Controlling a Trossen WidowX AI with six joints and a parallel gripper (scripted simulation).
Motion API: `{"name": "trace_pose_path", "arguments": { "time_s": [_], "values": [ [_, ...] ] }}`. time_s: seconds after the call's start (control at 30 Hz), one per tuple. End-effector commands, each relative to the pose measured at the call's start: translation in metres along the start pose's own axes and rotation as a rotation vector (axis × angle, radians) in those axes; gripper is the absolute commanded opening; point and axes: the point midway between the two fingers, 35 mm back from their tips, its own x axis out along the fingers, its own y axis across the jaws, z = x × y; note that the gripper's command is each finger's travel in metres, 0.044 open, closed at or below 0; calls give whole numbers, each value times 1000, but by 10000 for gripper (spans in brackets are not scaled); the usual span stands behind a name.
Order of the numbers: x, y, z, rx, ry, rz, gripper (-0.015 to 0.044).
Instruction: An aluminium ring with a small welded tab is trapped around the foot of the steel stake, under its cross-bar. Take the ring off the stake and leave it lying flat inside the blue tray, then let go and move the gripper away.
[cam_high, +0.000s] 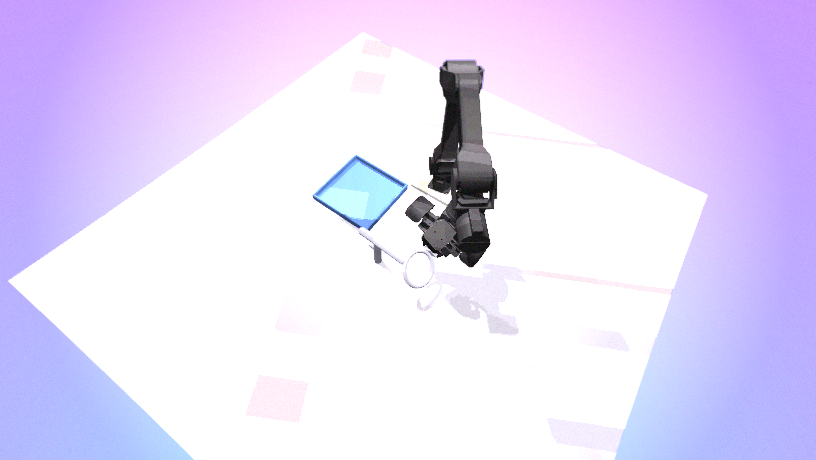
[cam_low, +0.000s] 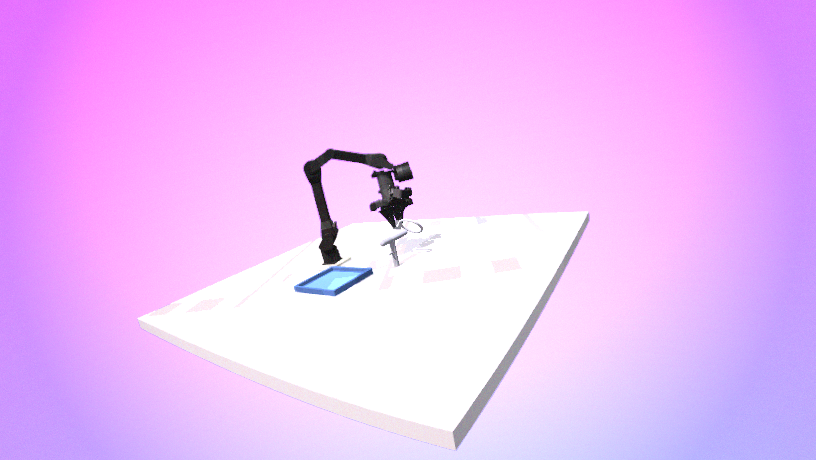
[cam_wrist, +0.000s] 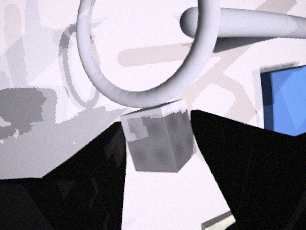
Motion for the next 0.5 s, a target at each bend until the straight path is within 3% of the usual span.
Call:
{"name": "trace_pose_path", "arguments": {
  "time_s": [0.0,0.47],
  "values": [
    [-7,-1,4,7,-8,-2,0],
    [-28,-5,10,7,-8,-2,0]
  ]
}}
